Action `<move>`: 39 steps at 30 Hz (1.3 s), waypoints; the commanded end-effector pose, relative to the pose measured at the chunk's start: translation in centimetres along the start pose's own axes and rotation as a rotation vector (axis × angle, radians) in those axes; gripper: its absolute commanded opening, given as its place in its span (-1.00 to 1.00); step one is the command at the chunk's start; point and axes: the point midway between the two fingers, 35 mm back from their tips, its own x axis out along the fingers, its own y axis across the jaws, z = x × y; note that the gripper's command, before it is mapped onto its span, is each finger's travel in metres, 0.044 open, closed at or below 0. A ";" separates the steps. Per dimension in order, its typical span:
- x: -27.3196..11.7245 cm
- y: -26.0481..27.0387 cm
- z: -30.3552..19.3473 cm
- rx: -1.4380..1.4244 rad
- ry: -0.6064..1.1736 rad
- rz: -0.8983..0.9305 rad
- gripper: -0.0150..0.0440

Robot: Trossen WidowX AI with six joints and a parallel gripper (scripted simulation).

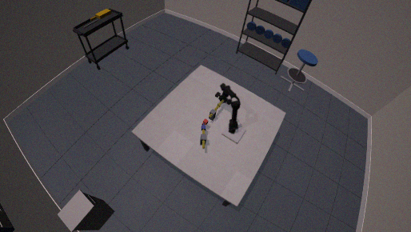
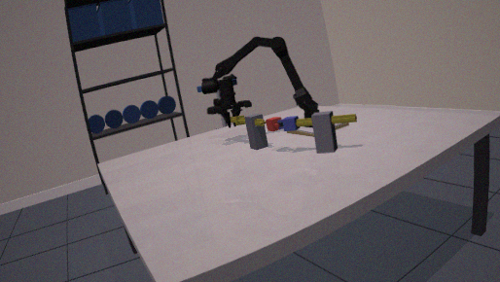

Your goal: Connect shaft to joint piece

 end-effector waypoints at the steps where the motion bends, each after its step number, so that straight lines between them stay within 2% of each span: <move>1: 0.0 0.0 0.0 0.001 0.001 0.033 -0.26; 39: 0.1 0.0 1.7 0.000 -0.001 0.299 -0.26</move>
